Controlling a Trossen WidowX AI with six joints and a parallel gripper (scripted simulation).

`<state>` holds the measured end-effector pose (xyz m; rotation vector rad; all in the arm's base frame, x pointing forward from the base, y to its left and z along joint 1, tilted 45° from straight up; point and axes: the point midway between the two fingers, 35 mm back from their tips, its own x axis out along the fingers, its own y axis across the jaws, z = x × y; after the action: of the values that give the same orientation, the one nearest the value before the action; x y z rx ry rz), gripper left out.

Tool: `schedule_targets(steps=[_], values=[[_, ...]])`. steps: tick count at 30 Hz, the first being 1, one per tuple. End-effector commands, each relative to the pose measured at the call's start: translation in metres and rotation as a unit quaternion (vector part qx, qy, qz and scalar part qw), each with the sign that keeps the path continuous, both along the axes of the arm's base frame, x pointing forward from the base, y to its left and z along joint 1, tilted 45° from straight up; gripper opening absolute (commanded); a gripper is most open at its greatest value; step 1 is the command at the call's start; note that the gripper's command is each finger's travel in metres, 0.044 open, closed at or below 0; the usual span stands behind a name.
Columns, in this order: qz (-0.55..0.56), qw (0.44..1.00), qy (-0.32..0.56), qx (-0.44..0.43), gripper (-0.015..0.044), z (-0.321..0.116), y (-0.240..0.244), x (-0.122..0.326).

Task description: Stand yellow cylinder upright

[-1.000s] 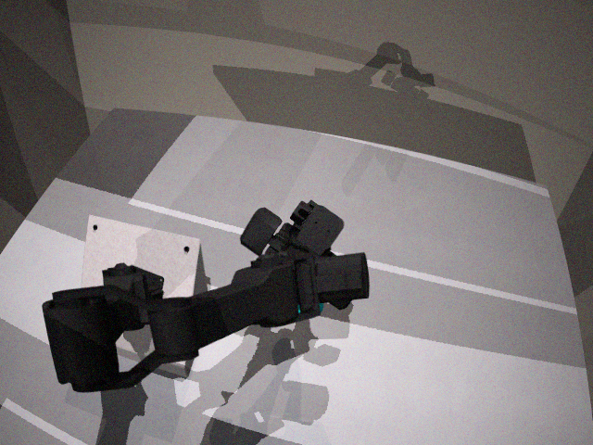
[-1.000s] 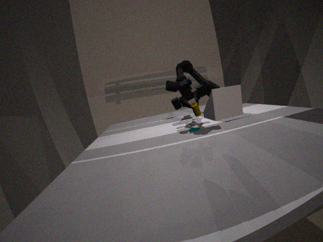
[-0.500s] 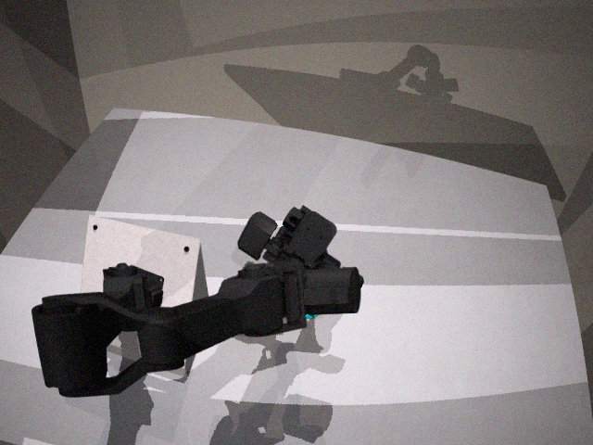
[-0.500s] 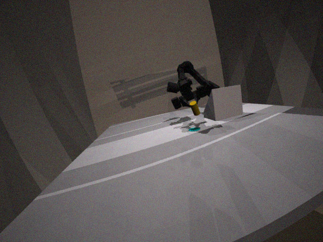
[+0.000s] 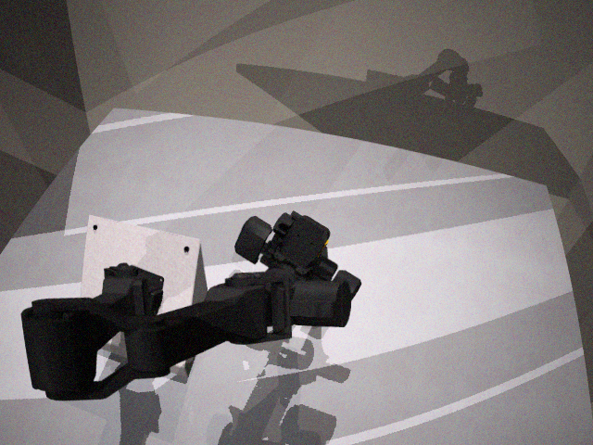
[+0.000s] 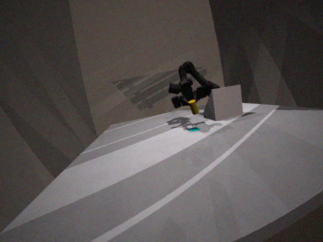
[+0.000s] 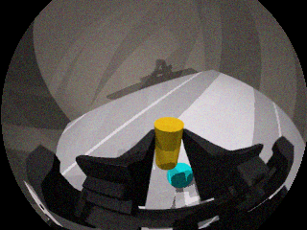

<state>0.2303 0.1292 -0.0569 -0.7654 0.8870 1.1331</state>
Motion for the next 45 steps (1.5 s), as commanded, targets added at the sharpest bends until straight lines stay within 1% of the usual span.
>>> schedule_targets(steps=[1,39,45], values=[[0.009,1.0,-0.018,0.016,0.0105,0.005,0.001,0.001],[0.055,0.984,-0.135,0.101,0.0105,0.03,-0.006,-0.006],[0.056,0.984,-0.137,0.102,0.0105,0.031,-0.006,-0.006]])
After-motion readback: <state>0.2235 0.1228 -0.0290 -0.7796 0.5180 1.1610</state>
